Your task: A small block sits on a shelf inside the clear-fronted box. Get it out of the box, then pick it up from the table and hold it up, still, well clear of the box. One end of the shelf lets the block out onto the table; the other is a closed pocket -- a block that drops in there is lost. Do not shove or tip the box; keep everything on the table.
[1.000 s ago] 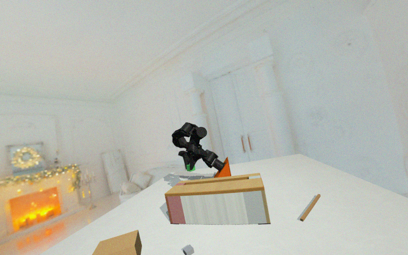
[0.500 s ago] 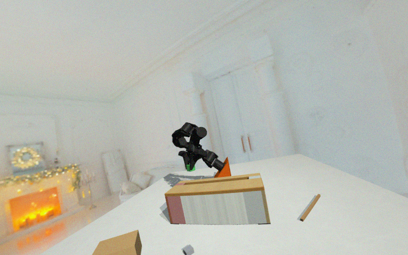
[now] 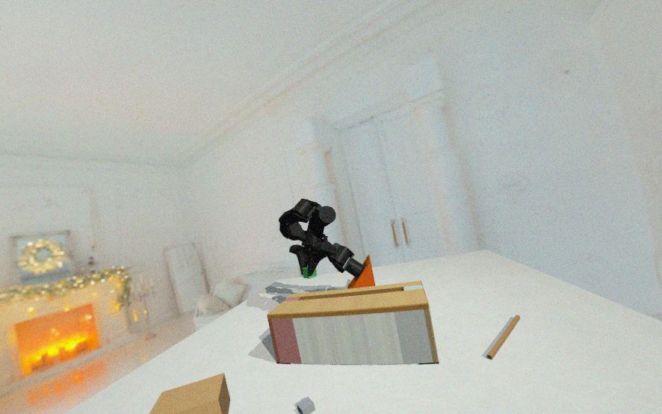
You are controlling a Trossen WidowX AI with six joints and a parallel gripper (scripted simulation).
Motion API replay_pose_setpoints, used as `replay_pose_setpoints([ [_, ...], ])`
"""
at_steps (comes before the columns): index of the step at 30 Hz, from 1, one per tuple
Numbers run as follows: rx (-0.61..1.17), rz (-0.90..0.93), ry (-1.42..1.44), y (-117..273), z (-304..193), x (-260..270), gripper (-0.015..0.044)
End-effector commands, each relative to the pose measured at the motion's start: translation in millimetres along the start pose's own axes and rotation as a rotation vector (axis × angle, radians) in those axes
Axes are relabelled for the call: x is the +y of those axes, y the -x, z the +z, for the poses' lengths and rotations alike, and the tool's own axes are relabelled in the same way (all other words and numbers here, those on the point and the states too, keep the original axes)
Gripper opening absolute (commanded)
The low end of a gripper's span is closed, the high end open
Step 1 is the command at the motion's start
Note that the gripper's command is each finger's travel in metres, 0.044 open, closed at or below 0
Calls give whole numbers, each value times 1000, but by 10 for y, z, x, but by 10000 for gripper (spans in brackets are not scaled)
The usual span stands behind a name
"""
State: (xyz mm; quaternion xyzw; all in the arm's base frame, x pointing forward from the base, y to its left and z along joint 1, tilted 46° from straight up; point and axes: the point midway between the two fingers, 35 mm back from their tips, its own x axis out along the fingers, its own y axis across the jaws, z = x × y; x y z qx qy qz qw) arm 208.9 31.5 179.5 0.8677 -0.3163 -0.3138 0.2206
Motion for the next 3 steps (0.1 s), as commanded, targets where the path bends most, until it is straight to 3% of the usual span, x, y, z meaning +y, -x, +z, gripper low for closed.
replay_pose_setpoints([
  [1, 6, 2, 5, 2, -12, 4, 0],
  [3, 6, 2, 5, 2, -12, 4, 0],
])
